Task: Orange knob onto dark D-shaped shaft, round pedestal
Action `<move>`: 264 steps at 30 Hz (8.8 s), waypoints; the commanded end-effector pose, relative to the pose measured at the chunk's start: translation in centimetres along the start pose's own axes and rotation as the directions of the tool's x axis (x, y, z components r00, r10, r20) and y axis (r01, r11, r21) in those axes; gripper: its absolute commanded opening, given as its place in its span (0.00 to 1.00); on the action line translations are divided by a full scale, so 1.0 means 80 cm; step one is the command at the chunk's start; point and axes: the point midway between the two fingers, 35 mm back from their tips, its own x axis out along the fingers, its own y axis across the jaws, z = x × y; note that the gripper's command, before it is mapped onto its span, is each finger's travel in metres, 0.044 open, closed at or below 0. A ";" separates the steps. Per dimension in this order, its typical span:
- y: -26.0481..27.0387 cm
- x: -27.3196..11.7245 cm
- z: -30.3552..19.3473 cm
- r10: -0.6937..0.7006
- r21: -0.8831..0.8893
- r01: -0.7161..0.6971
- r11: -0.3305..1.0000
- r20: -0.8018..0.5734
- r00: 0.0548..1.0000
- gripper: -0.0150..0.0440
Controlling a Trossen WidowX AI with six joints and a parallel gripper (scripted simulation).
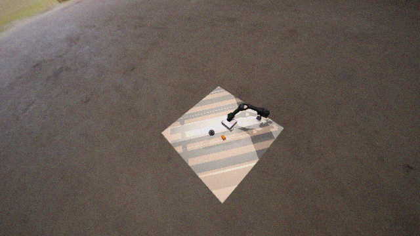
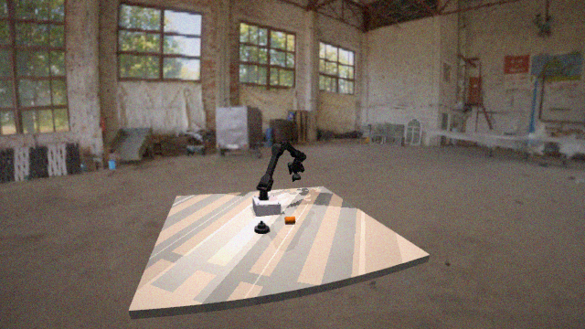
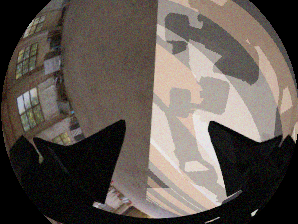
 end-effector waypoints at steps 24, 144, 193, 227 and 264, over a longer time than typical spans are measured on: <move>-0.446 -0.234 0.028 -0.443 0.135 0.426 0.895 0.145 0.885 1.00; -0.665 -0.290 -0.320 -0.600 0.222 0.557 0.800 0.301 0.741 0.56; -0.654 -0.280 -0.377 -0.487 0.221 0.557 0.801 0.781 0.391 0.56; -0.653 -0.279 -0.380 -0.487 0.222 0.554 0.802 0.781 0.391 0.69; -0.583 -0.376 -0.385 -0.557 0.213 0.535 0.818 0.055 0.829 1.00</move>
